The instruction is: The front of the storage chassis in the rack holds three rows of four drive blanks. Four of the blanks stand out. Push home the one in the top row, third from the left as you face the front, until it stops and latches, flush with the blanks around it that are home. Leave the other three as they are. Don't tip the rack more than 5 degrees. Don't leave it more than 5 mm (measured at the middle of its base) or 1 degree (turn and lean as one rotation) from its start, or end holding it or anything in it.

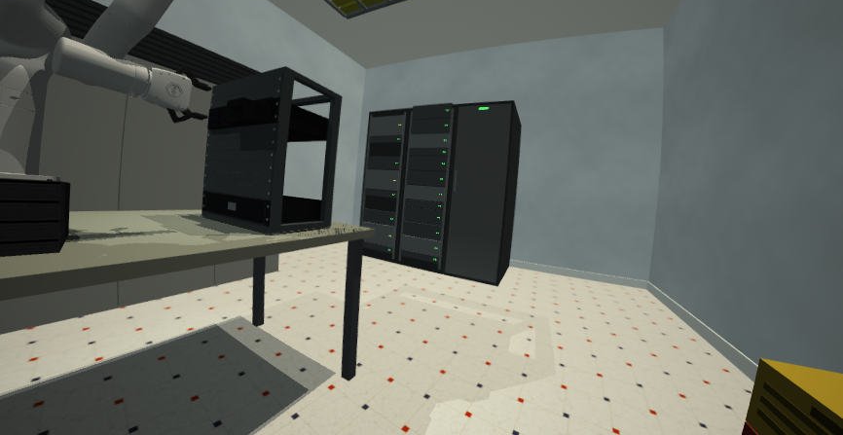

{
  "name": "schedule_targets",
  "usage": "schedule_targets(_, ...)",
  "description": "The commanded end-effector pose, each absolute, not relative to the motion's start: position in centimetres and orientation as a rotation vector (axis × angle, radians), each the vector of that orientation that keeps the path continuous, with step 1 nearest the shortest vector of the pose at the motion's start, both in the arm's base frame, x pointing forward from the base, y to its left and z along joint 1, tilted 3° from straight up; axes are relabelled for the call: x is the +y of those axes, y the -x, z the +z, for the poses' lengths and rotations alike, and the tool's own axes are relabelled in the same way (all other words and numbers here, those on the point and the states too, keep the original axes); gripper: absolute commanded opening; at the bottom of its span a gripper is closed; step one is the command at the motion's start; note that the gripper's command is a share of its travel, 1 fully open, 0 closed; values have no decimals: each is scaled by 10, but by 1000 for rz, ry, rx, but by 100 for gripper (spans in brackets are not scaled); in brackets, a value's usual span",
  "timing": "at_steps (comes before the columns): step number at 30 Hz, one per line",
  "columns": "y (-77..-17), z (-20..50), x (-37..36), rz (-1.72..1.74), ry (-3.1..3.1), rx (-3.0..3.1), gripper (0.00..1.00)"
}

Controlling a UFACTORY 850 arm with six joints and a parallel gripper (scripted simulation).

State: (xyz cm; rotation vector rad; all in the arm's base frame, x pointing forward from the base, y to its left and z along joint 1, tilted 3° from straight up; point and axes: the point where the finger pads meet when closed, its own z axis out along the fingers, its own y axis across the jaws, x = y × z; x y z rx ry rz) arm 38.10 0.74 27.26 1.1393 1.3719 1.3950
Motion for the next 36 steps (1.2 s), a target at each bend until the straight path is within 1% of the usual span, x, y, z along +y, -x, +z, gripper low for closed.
schedule_targets(1, -381, 276, 4, 1398, -1143, 1348, 100)
schedule_targets(36, -380, 280, 0, 1401, -1149, 1322, 100)
